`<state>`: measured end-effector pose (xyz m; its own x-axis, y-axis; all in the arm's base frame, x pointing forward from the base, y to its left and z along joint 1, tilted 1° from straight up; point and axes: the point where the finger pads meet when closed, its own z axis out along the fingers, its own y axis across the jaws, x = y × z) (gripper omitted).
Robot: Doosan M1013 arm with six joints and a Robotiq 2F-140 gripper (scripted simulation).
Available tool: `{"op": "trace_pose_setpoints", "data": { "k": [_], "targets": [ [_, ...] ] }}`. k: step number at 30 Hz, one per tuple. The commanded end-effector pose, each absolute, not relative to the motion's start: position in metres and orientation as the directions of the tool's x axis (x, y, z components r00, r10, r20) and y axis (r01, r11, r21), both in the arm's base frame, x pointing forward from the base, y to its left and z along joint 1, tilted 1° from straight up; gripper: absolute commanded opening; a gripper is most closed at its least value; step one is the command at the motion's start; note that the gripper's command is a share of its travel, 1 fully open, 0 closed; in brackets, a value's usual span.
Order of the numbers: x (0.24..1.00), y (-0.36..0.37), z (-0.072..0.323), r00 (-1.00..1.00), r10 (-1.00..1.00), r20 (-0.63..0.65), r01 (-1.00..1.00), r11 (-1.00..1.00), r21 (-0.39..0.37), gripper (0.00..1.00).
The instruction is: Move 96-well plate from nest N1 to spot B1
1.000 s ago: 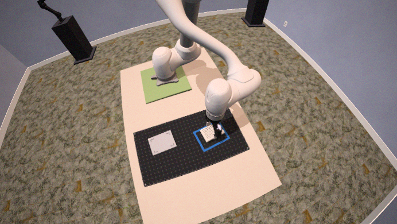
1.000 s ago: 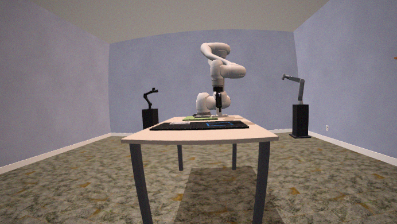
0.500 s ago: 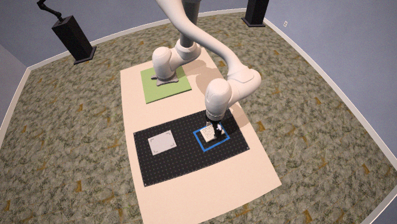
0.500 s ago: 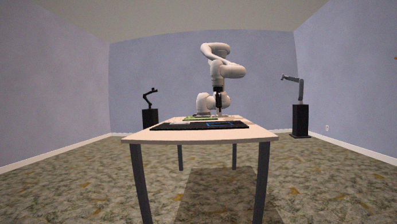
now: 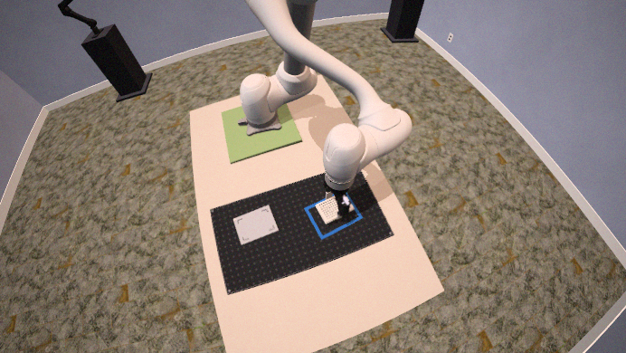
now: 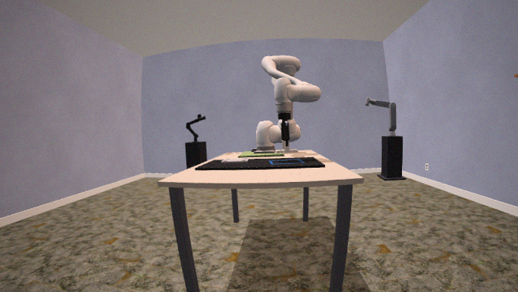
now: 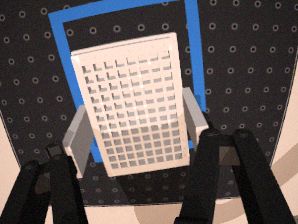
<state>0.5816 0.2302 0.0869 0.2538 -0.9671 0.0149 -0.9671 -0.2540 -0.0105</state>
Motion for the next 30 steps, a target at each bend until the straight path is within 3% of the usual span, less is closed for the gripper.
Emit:
{"op": "trace_pose_setpoints", "data": {
  "k": [1,30],
  "targets": [
    [0.5853,0.2288,0.0889,0.256,-0.966,0.018,-0.966,-0.257,-0.011,0.00],
    [0.5861,0.2269,0.0822,0.256,-0.966,0.018,-0.966,-0.257,-0.011,0.00]
  ]
}}
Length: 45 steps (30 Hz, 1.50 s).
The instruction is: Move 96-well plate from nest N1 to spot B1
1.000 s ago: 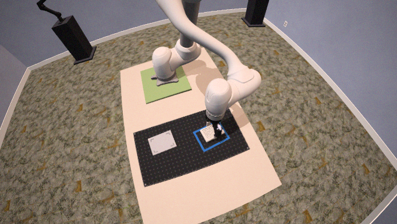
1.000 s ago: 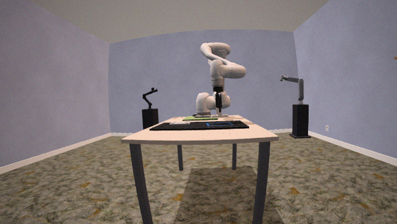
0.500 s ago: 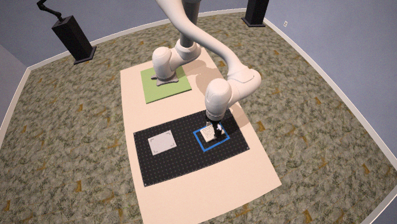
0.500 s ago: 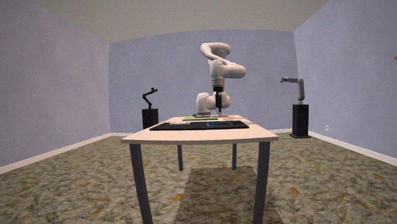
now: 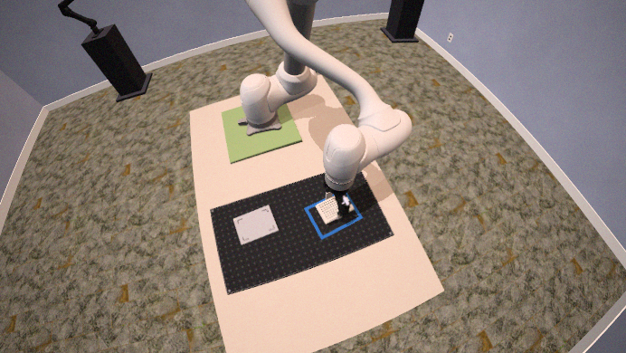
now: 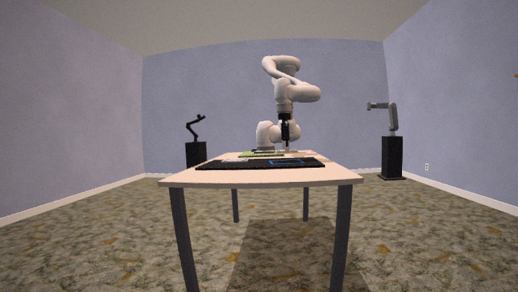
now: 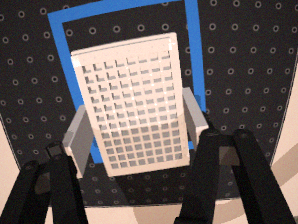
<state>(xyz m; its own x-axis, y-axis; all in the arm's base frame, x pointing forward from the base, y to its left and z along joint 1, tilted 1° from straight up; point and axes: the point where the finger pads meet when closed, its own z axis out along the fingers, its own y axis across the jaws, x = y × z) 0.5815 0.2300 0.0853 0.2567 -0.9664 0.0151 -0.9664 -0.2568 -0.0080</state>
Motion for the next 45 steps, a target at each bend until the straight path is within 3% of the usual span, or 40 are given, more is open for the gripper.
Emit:
{"op": "trace_pose_setpoints", "data": {
  "k": [1,31,45],
  "targets": [
    [0.586,0.227,0.081,0.256,-0.966,0.018,-0.966,-0.257,-0.011,0.00],
    [0.583,0.224,0.038,0.256,-0.966,0.018,-0.966,-0.257,-0.011,0.00],
    [0.582,0.223,0.038,0.256,-0.966,0.018,-0.966,-0.257,-0.011,0.00]
  ]
}}
